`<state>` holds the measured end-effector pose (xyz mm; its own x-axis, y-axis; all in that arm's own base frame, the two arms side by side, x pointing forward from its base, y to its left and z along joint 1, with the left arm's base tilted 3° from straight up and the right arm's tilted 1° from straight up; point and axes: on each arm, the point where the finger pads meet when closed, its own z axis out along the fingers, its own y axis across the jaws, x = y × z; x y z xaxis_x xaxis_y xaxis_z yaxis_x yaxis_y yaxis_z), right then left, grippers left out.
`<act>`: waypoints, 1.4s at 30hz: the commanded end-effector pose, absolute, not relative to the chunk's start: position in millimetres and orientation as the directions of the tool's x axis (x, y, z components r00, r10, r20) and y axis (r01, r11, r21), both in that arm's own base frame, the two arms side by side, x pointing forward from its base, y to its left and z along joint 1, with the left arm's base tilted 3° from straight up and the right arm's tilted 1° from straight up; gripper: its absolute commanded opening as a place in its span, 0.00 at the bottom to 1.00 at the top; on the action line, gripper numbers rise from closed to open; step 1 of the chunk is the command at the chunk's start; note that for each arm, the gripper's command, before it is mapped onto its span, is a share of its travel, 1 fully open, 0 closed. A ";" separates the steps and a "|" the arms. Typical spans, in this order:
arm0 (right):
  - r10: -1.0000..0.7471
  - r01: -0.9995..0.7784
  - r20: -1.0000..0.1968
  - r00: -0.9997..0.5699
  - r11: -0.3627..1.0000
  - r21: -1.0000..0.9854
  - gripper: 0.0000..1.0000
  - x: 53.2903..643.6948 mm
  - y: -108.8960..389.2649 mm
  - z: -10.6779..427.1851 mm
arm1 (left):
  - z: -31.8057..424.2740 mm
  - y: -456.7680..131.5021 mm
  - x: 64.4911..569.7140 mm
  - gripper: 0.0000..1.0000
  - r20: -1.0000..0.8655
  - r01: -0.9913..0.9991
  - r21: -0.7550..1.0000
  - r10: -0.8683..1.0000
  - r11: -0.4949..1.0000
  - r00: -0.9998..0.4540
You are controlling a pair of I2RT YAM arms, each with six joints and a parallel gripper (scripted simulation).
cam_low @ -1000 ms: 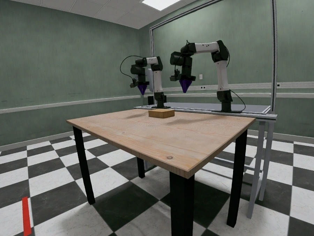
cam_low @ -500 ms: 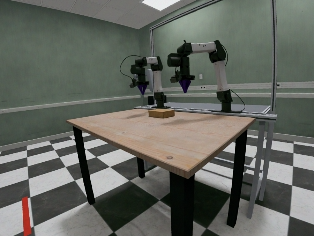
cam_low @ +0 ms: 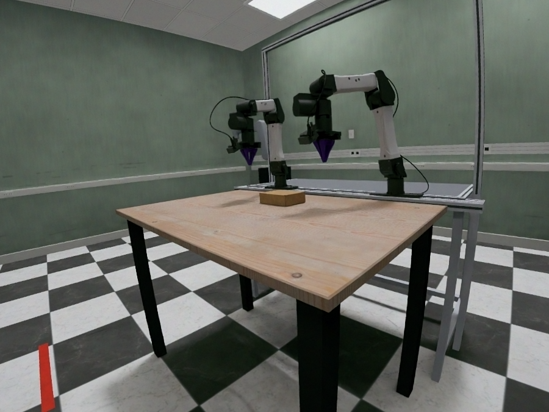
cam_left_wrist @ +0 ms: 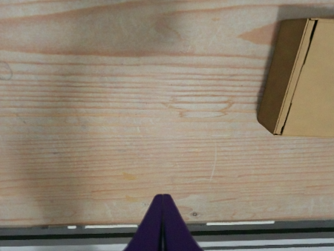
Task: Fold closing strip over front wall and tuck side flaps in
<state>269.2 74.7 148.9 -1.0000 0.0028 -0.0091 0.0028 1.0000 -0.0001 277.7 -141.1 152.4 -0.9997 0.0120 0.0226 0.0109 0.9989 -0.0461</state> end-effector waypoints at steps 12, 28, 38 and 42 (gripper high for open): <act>0.010 0.010 -0.019 -1.000 1.000 0.000 0.01 269.7 75.3 153.2 | 152.3 -137.8 282.2 0.01 0.029 -0.007 -0.027 -0.006 1.000 -1.000; 0.010 0.010 -0.019 -1.000 1.000 0.000 0.01 269.7 75.3 153.2 | 152.3 -137.8 282.2 0.01 0.029 -0.007 -0.027 -0.006 1.000 -1.000; 0.010 0.010 -0.019 -1.000 1.000 0.000 0.01 269.7 75.3 153.2 | 152.3 -137.8 282.2 0.01 0.029 -0.007 -0.027 -0.006 1.000 -1.000; 0.010 0.010 -0.019 -1.000 1.000 0.000 0.01 269.7 75.3 153.2 | 152.3 -137.8 282.2 0.01 0.029 -0.007 -0.027 -0.006 1.000 -1.000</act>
